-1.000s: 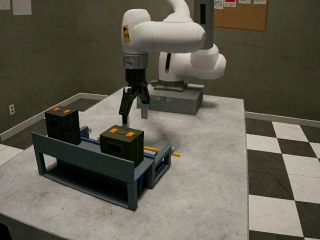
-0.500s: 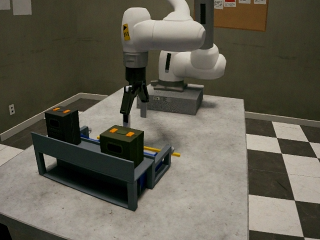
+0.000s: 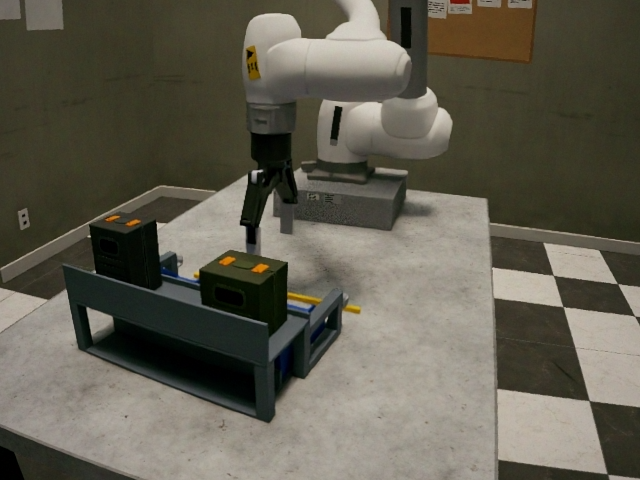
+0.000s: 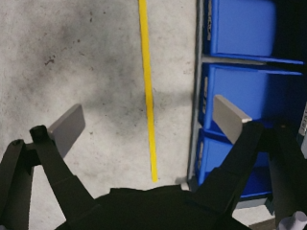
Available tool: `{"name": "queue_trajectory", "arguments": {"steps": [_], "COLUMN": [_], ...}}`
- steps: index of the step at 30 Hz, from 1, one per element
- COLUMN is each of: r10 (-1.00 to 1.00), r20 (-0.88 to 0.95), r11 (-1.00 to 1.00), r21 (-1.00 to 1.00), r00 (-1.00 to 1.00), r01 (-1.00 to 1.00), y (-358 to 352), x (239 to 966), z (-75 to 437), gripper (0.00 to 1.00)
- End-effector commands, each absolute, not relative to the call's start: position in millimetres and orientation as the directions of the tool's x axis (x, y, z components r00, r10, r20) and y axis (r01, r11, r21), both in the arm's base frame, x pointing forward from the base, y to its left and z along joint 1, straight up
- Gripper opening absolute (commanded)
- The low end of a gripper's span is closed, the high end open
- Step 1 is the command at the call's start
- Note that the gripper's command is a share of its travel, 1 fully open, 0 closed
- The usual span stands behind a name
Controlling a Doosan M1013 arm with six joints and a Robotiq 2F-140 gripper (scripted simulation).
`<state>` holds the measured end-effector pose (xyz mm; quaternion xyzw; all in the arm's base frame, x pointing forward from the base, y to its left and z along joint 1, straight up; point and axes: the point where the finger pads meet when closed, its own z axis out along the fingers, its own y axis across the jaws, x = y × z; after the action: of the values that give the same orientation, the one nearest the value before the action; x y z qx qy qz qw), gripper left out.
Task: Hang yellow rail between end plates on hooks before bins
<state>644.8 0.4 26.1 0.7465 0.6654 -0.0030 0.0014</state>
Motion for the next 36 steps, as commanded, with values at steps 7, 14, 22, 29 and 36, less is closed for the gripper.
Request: {"name": "queue_trajectory", "arguments": {"steps": [7,14,22,29,36], "r10": [0.993,0.993,0.993,0.993,0.993], "r20": [-0.006,-0.006,-0.006,-0.006,-0.006], "r11": [-0.114,-0.114,-0.114,-0.114,-0.114], "r21": [-0.002,-0.002,-0.002,-0.002,-0.002], "r00": [0.114,0.114,0.114,0.114,0.114], "r01": [0.993,0.993,0.993,0.993,0.993], "y": [0.4,0.4,0.4,0.4,0.4], "x": [644.8,644.8,644.8,644.8,644.8], "z": [26.3,26.3,26.3,26.3,26.3], "gripper": [1.00,0.37,0.37,0.37,0.37]}}
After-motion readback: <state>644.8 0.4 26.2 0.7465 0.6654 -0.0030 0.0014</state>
